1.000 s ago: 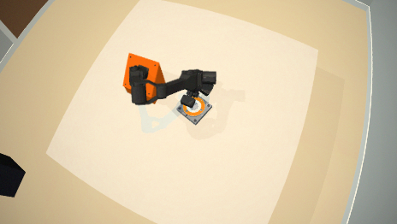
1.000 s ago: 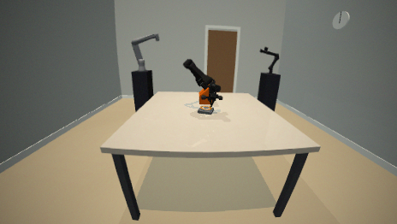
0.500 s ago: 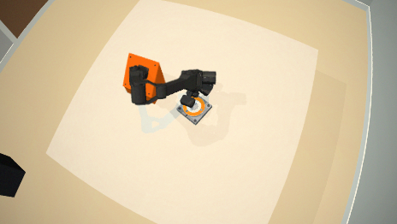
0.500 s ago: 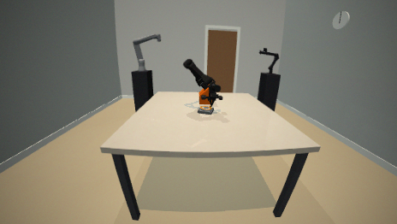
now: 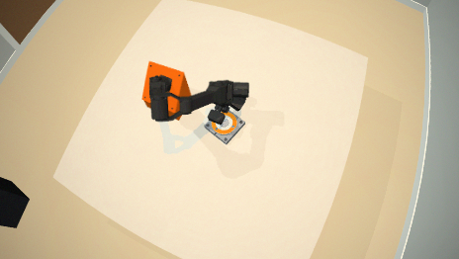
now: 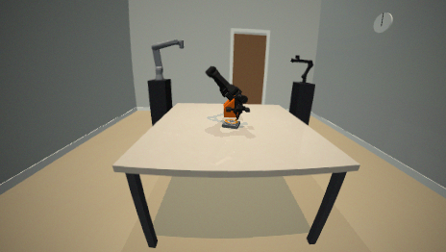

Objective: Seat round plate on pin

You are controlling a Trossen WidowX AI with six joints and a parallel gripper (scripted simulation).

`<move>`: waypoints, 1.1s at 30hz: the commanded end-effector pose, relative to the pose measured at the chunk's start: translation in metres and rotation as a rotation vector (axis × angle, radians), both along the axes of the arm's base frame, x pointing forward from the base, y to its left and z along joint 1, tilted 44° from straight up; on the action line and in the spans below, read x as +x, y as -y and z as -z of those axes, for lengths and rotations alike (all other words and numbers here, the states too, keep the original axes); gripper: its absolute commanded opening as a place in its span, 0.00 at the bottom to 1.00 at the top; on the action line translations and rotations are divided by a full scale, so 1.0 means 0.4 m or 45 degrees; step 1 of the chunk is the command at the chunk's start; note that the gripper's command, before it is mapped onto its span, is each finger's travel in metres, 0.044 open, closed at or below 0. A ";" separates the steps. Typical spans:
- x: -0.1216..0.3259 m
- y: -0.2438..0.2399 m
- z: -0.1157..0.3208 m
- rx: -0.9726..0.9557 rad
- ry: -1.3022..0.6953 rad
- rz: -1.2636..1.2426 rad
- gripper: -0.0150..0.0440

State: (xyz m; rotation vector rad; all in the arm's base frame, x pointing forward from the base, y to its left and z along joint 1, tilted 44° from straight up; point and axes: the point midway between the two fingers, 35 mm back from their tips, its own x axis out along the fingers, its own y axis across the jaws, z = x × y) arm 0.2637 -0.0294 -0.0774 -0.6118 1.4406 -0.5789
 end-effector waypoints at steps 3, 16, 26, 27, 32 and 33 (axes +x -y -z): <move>-0.023 0.008 0.003 -0.004 -0.030 0.009 0.25; -0.029 0.011 0.000 -0.005 -0.030 0.009 0.25; -0.038 0.016 -0.004 -0.005 -0.030 0.009 0.25; -0.039 0.016 -0.004 -0.005 -0.030 0.009 0.25; -0.043 0.019 -0.006 -0.005 -0.030 0.009 0.25; -0.043 0.019 -0.007 -0.005 -0.031 0.009 0.25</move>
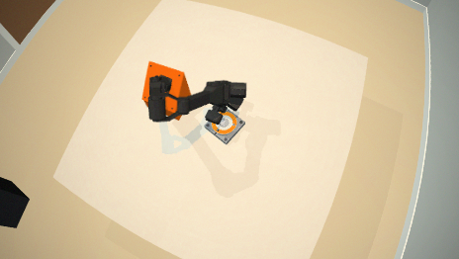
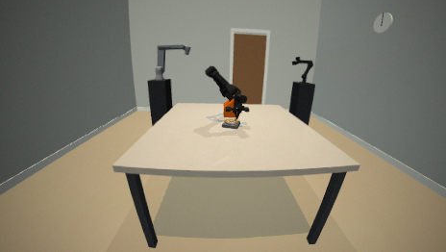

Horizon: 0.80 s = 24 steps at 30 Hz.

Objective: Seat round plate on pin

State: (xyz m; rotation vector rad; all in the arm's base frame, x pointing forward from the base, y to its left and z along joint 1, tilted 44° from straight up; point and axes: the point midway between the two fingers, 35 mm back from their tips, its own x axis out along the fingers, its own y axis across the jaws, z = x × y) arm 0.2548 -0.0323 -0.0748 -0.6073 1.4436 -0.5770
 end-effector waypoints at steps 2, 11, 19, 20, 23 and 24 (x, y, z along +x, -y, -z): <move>-0.022 0.012 0.000 -0.010 -0.029 0.006 0.25; -0.028 0.016 -0.004 -0.011 -0.029 0.006 0.25; -0.034 0.019 -0.007 -0.011 -0.029 0.006 0.25; -0.035 0.020 -0.007 -0.011 -0.029 0.006 0.25; -0.037 0.021 -0.008 -0.011 -0.029 0.006 0.25; -0.037 0.022 -0.009 -0.011 -0.029 0.006 0.25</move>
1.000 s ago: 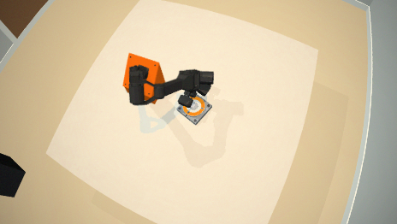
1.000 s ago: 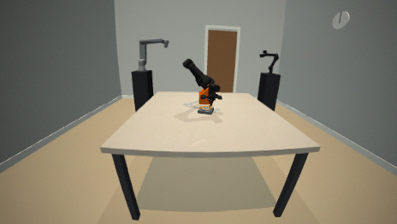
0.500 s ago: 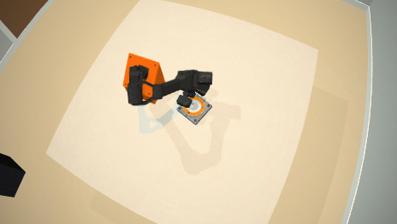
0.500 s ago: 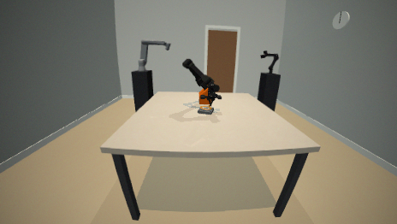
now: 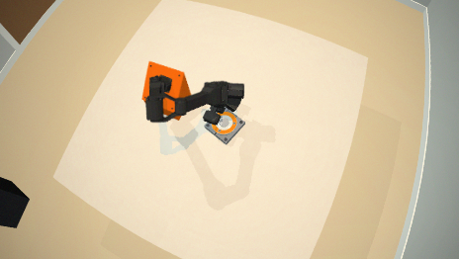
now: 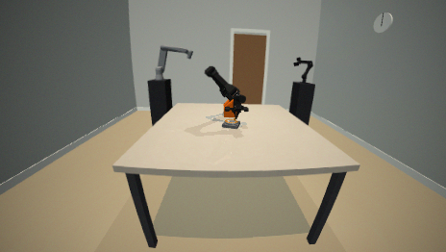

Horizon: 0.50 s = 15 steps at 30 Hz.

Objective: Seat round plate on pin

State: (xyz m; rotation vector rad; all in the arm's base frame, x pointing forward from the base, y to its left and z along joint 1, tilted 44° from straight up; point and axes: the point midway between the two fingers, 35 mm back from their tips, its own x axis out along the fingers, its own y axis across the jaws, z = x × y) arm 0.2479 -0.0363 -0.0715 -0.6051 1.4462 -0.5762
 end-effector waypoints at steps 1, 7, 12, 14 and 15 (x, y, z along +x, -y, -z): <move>-0.021 0.013 -0.001 -0.013 -0.027 0.004 0.25; -0.026 0.017 -0.005 -0.014 -0.028 0.004 0.25; -0.029 0.020 -0.008 -0.014 -0.028 0.004 0.25; -0.030 0.021 -0.009 -0.014 -0.028 0.004 0.25; -0.031 0.021 -0.010 -0.014 -0.028 0.004 0.25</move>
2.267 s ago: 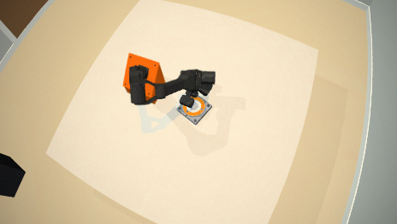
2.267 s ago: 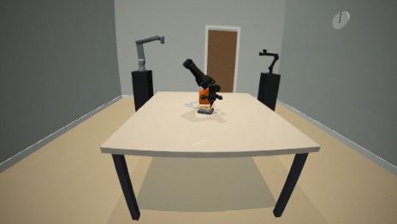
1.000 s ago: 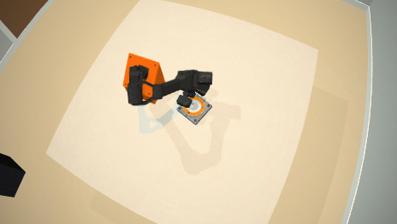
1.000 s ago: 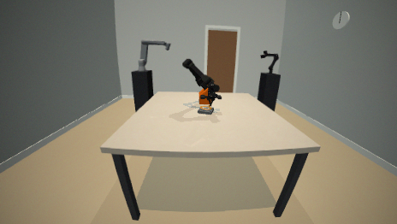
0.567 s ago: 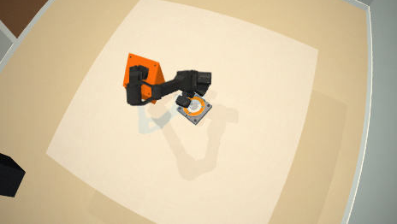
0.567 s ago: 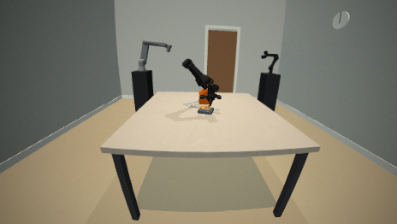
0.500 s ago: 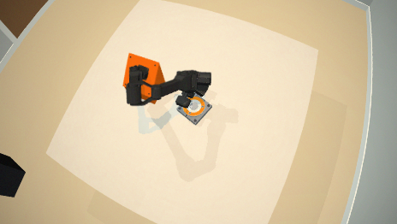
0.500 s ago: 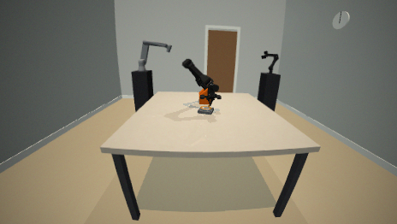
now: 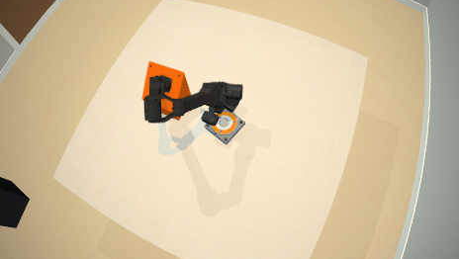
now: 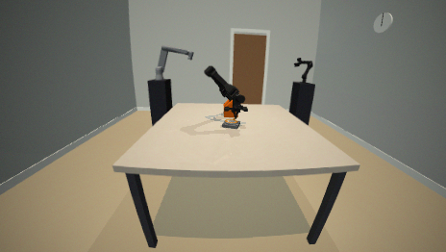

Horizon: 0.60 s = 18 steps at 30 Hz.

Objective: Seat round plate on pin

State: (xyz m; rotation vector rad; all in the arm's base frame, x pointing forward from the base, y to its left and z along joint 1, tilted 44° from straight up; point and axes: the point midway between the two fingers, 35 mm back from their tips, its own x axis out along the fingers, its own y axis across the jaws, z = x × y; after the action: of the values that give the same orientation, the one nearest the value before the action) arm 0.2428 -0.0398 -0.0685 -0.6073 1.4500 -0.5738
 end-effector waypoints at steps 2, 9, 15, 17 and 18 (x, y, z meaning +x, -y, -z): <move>-0.019 0.015 -0.004 -0.014 -0.022 0.006 0.25; -0.023 0.019 -0.008 -0.015 -0.022 0.006 0.25; -0.027 0.024 -0.013 -0.015 -0.022 0.006 0.25; -0.029 0.026 -0.015 -0.015 -0.022 0.006 0.25; -0.030 0.027 -0.016 -0.015 -0.023 0.006 0.25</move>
State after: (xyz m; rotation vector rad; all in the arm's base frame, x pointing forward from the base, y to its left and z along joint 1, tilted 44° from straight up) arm 0.2377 -0.0453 -0.0638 -0.6077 1.4526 -0.5725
